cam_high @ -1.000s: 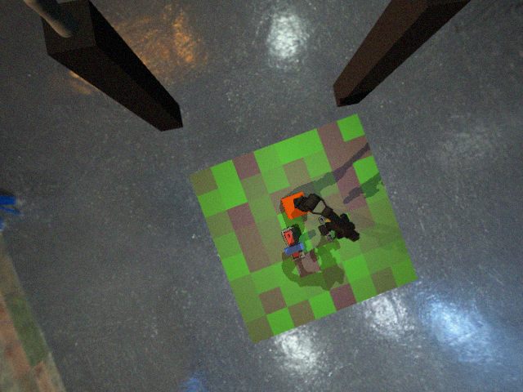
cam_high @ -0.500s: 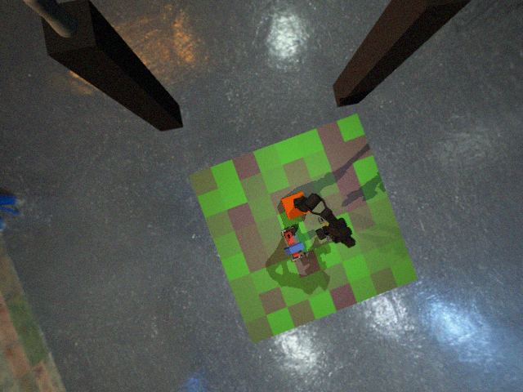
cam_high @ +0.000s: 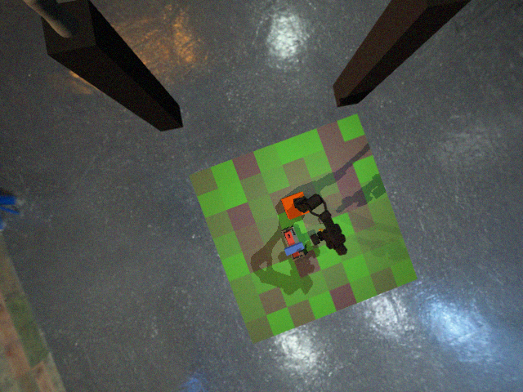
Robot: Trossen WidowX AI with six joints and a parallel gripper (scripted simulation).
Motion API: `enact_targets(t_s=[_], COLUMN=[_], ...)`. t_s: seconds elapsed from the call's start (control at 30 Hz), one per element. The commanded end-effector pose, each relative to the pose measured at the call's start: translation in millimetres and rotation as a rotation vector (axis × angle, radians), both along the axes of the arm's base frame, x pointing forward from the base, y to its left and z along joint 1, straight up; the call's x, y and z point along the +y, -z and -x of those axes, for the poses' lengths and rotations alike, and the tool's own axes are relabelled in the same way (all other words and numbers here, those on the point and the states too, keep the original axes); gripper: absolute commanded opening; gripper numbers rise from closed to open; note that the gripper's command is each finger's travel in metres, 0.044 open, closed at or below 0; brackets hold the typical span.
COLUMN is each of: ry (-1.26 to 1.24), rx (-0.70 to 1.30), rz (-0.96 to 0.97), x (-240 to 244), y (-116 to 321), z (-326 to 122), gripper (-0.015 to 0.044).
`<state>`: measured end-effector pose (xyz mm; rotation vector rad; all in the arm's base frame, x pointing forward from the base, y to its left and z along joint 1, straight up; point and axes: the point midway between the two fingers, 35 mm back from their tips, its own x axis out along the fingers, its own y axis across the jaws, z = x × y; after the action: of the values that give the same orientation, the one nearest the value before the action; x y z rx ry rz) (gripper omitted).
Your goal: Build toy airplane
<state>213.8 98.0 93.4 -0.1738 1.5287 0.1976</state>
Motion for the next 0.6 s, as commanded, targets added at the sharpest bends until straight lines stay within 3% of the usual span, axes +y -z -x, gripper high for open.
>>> enact_targets(t_s=[0.0, 0.57], ry=[0.004, 0.02], rx=[0.007, 0.008], rz=[0.003, 0.01], x=[-13.1, -63.9], y=[5.2, 15.4], z=[-4.5, -22.1], gripper=[0.0, 0.0])
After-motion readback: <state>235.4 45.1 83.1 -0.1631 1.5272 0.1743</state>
